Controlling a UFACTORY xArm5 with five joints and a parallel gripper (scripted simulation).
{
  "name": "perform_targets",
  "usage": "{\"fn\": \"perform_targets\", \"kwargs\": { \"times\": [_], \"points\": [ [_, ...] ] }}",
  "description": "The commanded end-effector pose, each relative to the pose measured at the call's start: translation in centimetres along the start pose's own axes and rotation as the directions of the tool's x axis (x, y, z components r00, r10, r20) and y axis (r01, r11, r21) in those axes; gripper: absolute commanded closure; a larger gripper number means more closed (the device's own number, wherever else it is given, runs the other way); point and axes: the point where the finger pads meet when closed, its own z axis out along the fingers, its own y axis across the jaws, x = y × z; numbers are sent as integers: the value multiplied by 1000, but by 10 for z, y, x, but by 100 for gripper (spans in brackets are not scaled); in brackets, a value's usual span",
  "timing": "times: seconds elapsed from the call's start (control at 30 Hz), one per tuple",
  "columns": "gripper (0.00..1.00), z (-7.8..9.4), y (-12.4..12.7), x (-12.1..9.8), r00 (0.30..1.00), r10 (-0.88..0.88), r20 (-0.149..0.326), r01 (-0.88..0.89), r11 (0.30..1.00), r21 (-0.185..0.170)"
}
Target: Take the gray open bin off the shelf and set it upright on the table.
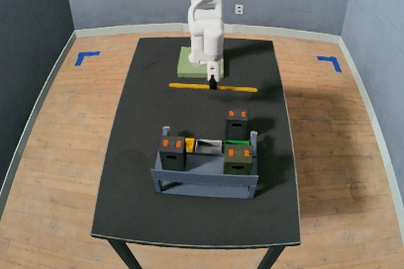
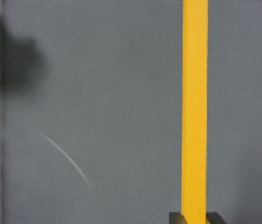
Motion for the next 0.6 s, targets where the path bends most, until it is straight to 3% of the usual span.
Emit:
{"fn": "perform_targets", "kwargs": {
  "times": [0.0,0.57],
  "points": [
    [100,-2,6,0,1000,0,-3,0,1000,6],
    [100,-2,43,0,1000,0,-2,0,1000,6]
  ]
}}
